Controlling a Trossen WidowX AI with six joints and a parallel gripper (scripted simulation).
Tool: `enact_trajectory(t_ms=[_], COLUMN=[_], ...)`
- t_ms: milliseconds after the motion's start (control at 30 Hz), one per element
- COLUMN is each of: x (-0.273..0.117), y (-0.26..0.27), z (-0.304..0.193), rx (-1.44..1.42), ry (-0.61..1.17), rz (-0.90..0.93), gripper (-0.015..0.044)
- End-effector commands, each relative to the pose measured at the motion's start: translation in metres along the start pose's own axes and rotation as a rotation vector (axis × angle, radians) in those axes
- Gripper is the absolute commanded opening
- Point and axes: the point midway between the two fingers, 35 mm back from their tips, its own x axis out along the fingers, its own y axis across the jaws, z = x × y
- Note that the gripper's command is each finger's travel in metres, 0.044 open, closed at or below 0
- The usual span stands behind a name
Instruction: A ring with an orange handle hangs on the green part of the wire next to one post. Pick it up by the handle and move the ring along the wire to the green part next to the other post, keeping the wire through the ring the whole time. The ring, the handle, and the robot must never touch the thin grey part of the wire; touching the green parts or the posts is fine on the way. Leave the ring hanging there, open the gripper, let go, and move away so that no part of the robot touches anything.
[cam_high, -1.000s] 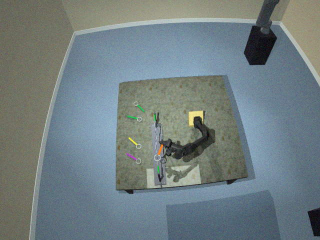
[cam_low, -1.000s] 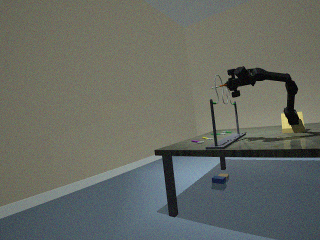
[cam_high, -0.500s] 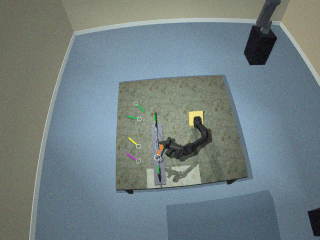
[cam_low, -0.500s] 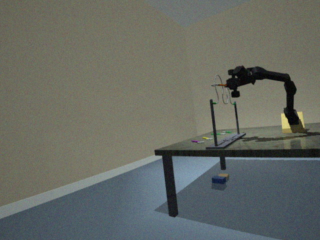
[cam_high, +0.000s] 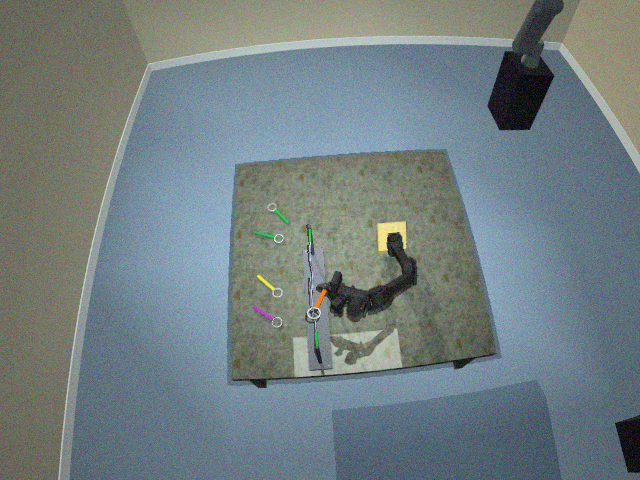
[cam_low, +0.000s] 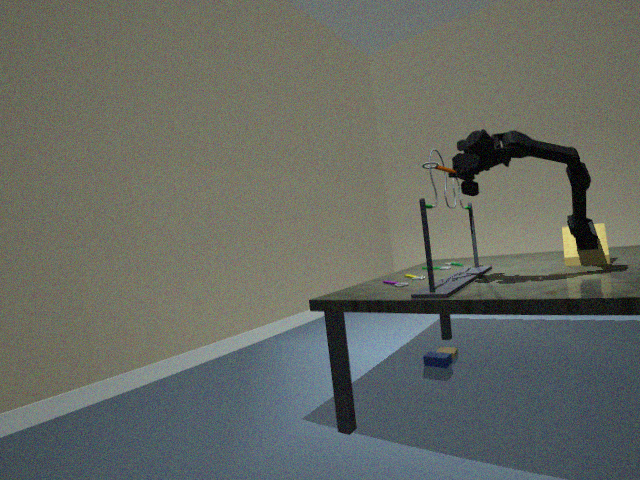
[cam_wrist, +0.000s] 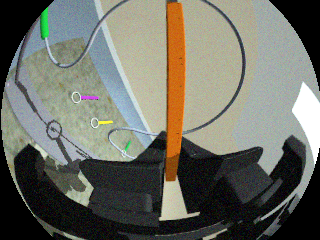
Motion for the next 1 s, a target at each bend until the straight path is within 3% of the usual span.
enact_trajectory(t_ms=[0,967], x=[0.002,0.002], y=[0.002,0.014], z=[0.0,0.002], rx=[0.045,0.373], ry=[0.0,-0.014], rz=[0.025,0.195], gripper=[-0.015,-0.015])
